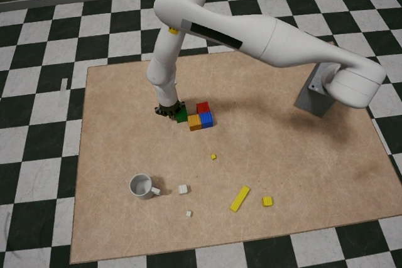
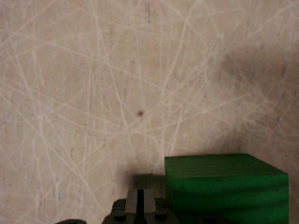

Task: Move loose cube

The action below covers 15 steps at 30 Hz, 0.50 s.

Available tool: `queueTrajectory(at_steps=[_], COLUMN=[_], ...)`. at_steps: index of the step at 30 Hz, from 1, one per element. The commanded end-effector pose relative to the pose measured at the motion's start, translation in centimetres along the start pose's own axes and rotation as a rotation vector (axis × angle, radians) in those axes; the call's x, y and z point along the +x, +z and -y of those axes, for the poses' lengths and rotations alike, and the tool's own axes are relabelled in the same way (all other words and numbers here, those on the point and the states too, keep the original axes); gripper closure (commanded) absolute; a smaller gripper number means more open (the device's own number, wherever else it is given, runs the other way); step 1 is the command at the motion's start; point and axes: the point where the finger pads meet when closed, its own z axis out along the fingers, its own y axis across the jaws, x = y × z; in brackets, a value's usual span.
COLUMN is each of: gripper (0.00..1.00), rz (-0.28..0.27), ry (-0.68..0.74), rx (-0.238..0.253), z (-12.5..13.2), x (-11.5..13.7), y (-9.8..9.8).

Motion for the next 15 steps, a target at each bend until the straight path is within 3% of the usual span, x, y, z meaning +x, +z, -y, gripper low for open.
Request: queueTrajectory(at_steps=[1,15], gripper=[0.9,0.9], rz=[-0.001,-0.001], ry=[0.001,0.001], rx=[0.001,0.001], z=[-0.09,-0.69], x=[0.09,0.09], y=[-0.11,-0.11])
